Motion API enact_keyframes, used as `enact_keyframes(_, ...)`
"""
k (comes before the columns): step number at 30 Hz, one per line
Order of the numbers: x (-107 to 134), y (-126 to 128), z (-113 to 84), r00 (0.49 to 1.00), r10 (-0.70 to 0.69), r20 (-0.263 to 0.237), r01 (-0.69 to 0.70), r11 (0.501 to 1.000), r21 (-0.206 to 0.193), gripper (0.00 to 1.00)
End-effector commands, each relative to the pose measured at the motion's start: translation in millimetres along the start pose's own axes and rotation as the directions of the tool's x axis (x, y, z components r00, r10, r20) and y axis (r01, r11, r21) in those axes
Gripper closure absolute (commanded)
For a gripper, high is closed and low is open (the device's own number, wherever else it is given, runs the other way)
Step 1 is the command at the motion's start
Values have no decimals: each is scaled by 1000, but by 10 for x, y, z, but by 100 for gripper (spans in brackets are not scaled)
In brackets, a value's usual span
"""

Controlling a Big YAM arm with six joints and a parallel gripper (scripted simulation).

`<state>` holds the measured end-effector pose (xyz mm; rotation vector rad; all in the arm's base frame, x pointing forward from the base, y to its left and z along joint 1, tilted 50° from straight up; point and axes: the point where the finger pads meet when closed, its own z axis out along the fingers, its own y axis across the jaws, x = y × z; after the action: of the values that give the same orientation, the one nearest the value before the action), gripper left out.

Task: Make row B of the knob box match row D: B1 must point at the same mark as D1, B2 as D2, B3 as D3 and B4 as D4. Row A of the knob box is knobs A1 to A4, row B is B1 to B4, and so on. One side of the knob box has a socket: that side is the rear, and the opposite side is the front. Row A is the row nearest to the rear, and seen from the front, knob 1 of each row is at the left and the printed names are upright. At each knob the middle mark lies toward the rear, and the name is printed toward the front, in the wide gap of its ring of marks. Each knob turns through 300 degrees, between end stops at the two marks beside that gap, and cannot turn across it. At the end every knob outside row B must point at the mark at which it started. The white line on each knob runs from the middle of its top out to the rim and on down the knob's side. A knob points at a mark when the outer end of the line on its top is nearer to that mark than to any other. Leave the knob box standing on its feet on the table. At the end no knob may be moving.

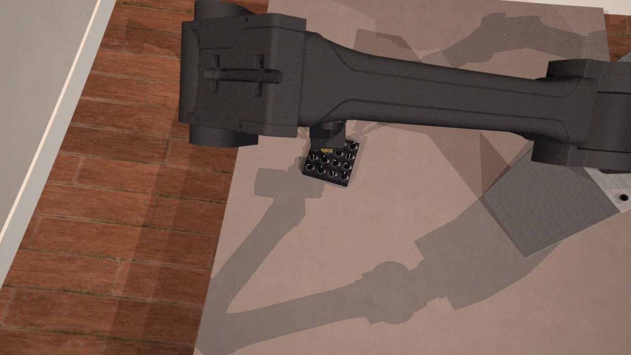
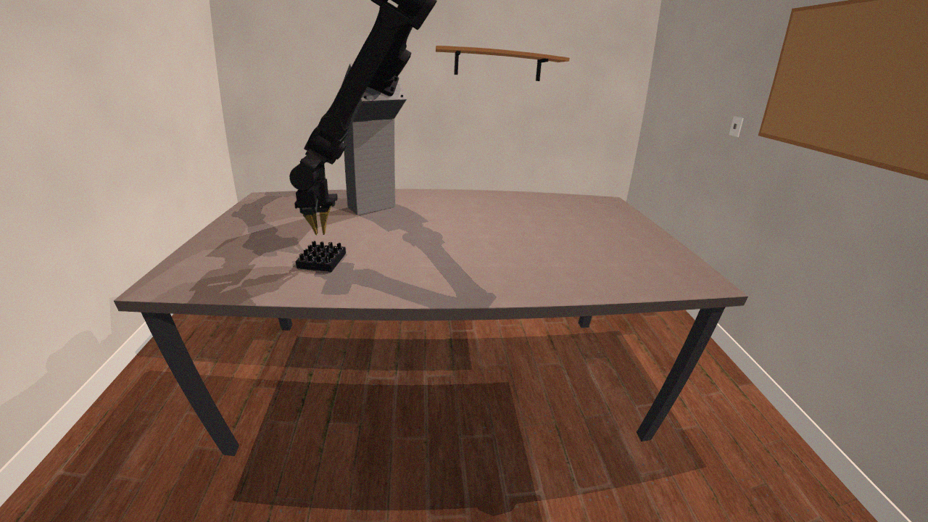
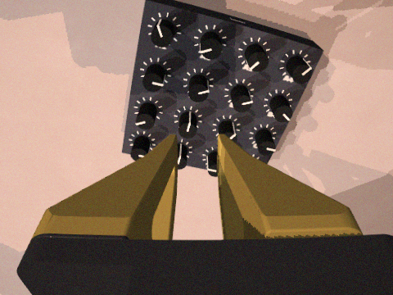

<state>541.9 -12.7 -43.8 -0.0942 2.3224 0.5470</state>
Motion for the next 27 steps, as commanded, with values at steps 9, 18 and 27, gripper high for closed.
enact_keyframes(9,-17,30,123,1000,-4,4,4,1000,-4,82)
enact_keyframes(18,-19,30,203,1000,-4,5,4,1000,-4,82)
enact_keyframes(27,-19,19,321,1000,-3,5,3,1000,-3,82)
